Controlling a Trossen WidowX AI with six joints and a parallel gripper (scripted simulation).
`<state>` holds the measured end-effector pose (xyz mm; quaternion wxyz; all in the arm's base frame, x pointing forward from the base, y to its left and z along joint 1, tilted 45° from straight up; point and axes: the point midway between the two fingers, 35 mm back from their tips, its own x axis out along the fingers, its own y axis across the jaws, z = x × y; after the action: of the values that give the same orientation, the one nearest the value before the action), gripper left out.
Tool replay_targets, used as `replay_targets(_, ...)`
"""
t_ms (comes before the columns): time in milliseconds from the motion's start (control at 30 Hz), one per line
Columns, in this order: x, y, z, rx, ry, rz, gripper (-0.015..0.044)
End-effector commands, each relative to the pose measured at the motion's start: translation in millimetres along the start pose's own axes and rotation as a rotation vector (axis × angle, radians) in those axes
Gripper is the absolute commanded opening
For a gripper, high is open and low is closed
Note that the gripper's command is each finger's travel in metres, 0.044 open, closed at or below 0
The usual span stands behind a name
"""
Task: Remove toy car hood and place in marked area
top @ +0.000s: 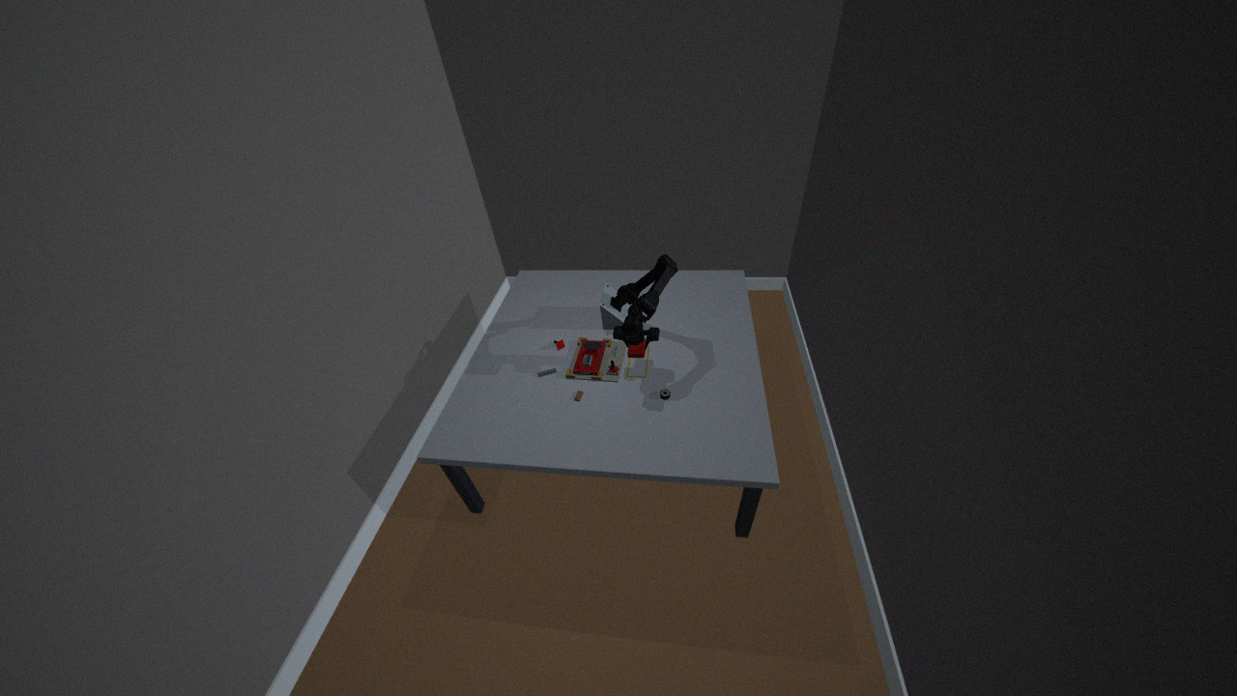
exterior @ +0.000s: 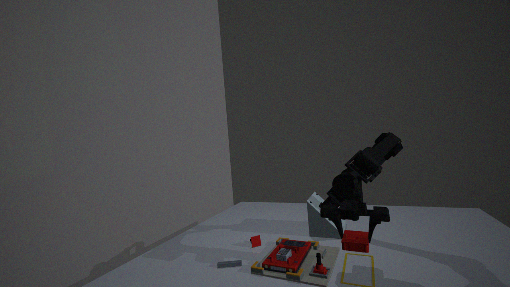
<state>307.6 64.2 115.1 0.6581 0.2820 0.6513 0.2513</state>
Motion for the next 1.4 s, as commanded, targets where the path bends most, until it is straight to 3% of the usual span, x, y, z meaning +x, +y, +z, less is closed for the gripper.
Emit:
replay_targets(0,4.1,-0.5,-0.5,0.006,0.001,0.003,0.0000)
replay_targets(1367,32.4,0.2,-1.2,0.006,0.001,0.005,0.0000)
